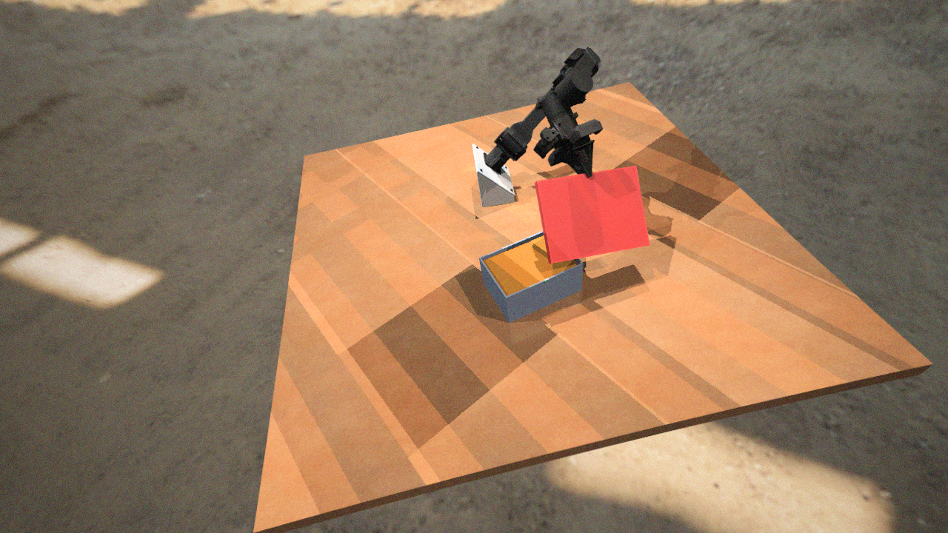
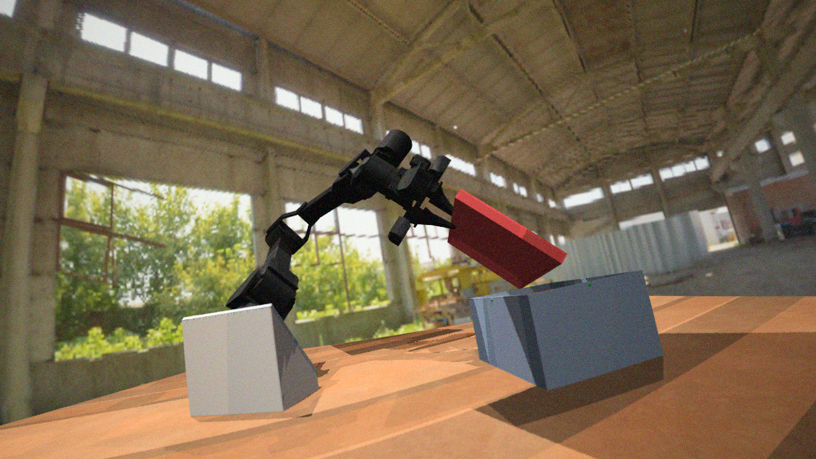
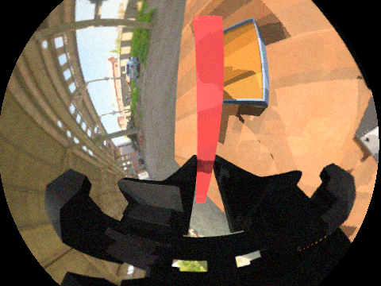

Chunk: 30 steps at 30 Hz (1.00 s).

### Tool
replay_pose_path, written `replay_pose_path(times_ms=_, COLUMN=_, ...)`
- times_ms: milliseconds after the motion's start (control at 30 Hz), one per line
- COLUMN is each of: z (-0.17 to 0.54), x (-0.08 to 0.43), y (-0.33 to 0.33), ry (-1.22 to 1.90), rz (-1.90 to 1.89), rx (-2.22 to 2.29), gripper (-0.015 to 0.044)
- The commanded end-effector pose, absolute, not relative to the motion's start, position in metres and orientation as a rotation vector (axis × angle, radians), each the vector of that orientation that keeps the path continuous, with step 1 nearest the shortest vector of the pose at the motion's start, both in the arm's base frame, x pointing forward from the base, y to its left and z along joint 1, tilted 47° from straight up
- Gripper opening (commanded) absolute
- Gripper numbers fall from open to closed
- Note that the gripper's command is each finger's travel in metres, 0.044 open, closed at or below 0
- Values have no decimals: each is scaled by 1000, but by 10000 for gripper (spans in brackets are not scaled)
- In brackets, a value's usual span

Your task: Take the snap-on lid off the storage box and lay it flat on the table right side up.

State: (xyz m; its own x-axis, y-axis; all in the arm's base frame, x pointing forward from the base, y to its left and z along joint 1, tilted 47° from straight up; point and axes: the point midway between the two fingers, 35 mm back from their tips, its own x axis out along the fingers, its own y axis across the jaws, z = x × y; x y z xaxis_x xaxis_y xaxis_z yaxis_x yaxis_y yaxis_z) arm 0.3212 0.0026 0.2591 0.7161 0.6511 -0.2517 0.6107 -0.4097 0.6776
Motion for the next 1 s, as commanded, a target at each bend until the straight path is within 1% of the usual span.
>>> replay_pose_path(times_ms=0, z=265, x=319, y=5, ry=941, rz=60, rx=2133, gripper=0)
replay_pose_path(times_ms=967, z=303, x=293, y=40, ry=942, rz=60, rx=2135, gripper=0)
